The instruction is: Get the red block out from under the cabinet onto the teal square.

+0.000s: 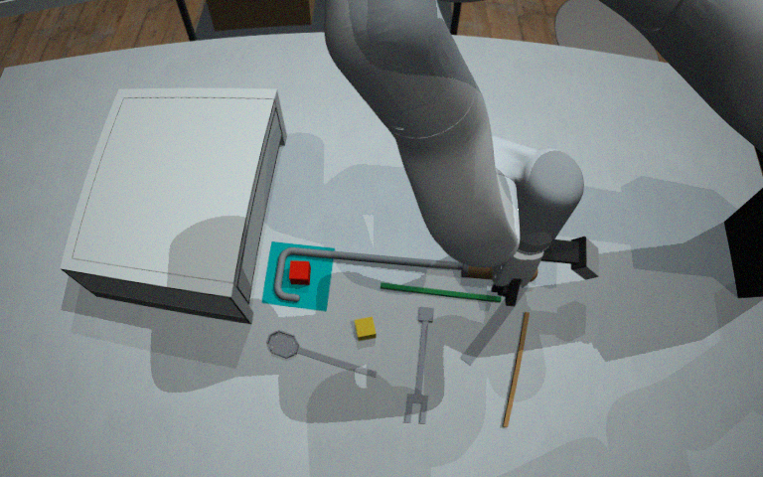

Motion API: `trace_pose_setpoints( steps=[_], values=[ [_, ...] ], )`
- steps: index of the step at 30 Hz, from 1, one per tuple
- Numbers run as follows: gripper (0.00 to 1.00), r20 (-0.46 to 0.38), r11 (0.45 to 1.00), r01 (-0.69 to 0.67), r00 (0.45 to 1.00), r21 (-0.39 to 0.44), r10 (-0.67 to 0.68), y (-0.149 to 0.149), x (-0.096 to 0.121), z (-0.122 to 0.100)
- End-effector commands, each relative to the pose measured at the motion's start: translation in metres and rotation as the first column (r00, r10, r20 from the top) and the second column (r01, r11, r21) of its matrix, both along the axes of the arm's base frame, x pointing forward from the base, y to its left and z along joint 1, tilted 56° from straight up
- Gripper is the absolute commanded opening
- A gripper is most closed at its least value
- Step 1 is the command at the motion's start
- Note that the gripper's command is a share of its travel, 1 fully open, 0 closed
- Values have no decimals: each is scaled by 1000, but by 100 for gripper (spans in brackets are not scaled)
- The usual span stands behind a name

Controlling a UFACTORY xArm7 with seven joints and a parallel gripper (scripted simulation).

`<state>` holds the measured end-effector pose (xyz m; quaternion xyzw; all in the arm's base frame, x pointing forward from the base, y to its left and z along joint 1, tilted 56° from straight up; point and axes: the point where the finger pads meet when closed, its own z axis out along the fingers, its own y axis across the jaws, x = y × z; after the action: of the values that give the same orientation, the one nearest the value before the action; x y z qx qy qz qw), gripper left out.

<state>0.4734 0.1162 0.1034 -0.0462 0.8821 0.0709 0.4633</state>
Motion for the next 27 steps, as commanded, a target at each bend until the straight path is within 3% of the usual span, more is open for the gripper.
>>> trace_pose_setpoints(
  steps=[1, 16, 27],
  values=[
    [58, 0, 1000, 0, 1000, 0, 0, 0, 0, 0],
    [58, 0, 1000, 0, 1000, 0, 0, -1, -3, 2],
    [58, 0, 1000, 0, 1000, 0, 0, -6, -28, 19]
  ],
)
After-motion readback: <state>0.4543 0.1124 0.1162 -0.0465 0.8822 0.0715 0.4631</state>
